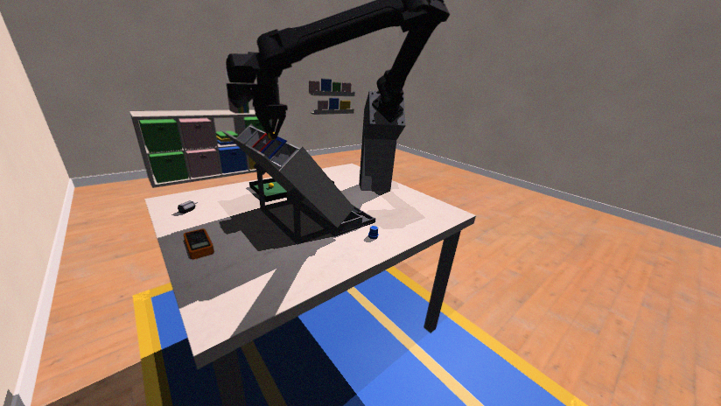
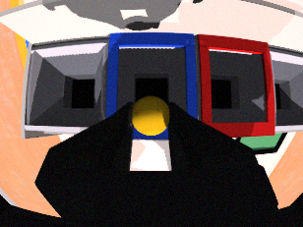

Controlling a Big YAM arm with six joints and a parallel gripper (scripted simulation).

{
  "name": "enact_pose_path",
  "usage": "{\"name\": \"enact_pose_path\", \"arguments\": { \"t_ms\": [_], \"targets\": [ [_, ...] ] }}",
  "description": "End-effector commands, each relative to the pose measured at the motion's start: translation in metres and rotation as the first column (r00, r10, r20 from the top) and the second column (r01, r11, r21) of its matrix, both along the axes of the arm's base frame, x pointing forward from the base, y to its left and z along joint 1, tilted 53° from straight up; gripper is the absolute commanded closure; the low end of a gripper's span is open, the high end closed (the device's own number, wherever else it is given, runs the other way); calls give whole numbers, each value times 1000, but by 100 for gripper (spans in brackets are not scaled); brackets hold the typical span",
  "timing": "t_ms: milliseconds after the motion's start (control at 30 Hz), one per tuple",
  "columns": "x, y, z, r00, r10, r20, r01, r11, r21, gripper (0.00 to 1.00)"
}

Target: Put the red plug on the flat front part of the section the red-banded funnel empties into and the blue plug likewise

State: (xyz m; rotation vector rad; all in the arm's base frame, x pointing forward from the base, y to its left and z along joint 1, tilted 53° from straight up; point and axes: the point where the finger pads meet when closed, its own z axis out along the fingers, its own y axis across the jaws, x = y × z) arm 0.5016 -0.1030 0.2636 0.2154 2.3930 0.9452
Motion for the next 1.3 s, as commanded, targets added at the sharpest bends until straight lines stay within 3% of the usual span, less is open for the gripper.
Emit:
{"name": "enact_pose_path", "arguments": {
  "t_ms": [0,1067,1100,1267],
  "targets": [
    [8,7,0,1000,0,5,0,1000,1,100],
    [6,0,-1,1000,-13,7,13,1000,1,100],
    [6,0,-1,1000,-13,7,13,1000,1,44],
    [6,0,-1,1000,-13,7,13,1000,0,44]
  ]
}}
